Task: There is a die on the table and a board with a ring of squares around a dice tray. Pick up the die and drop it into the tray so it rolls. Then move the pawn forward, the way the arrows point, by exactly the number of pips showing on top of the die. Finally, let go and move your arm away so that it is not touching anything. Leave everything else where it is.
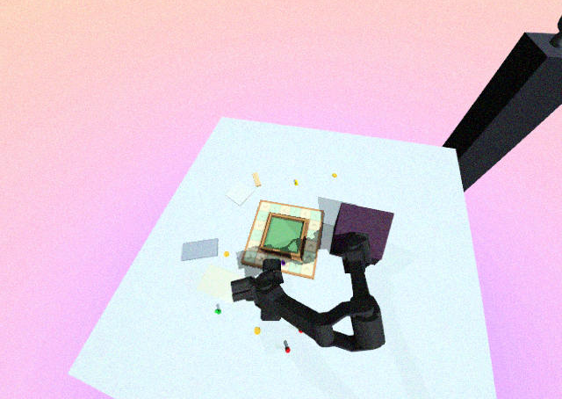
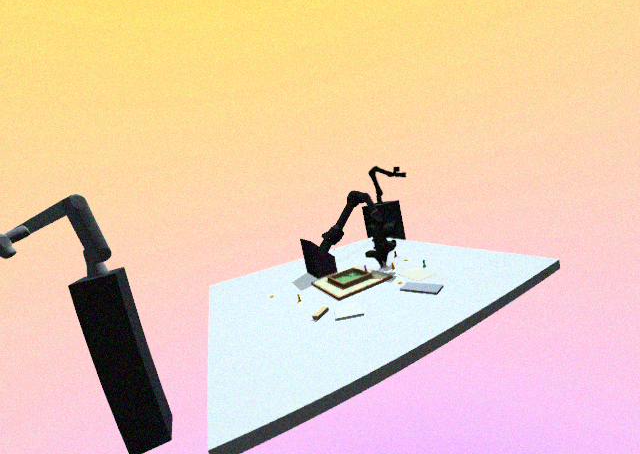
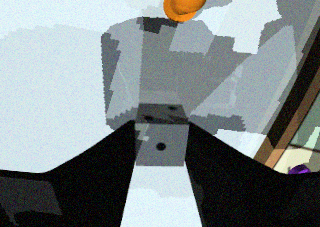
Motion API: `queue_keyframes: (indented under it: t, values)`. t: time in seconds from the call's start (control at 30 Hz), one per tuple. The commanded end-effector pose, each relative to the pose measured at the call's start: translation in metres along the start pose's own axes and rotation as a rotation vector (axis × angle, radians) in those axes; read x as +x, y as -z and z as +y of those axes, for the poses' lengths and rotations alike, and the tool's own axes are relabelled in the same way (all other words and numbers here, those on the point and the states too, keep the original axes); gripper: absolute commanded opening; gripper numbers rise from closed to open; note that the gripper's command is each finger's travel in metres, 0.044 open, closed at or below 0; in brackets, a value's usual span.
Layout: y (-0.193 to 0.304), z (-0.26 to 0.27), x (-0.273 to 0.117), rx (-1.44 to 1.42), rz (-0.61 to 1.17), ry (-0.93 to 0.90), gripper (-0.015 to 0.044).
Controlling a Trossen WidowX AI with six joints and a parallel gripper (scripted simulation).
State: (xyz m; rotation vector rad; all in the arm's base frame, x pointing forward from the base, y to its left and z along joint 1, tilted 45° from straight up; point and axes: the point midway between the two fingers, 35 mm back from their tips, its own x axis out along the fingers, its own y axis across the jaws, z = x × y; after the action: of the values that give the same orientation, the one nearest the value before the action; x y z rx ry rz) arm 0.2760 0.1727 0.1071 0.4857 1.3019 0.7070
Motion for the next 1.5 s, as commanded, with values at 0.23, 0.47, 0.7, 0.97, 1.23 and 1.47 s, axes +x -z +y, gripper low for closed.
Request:
queue_keyframes:
  t: [0.23, 0.47, 0.7, 0.97, 1.23, 1.47]
  values:
    - [-0.005, -0.007, -0.037, 0.005, 0.007, 0.019, 0.0000]
    - [-0.006, -0.010, -0.080, 0.005, 0.009, 0.021, 0.0000]
    - [-0.001, -0.007, -0.120, 0.008, 0.006, 0.011, 0.0000]
    - [-0.004, -0.023, -0.119, 0.102, 0.002, 0.021, 0.0000]
    - [-0.007, -0.058, -0.114, 0.362, -0.003, 0.034, 0.0000]
    - [-0.006, -0.086, -0.109, 0.602, -0.006, 0.039, 0.0000]
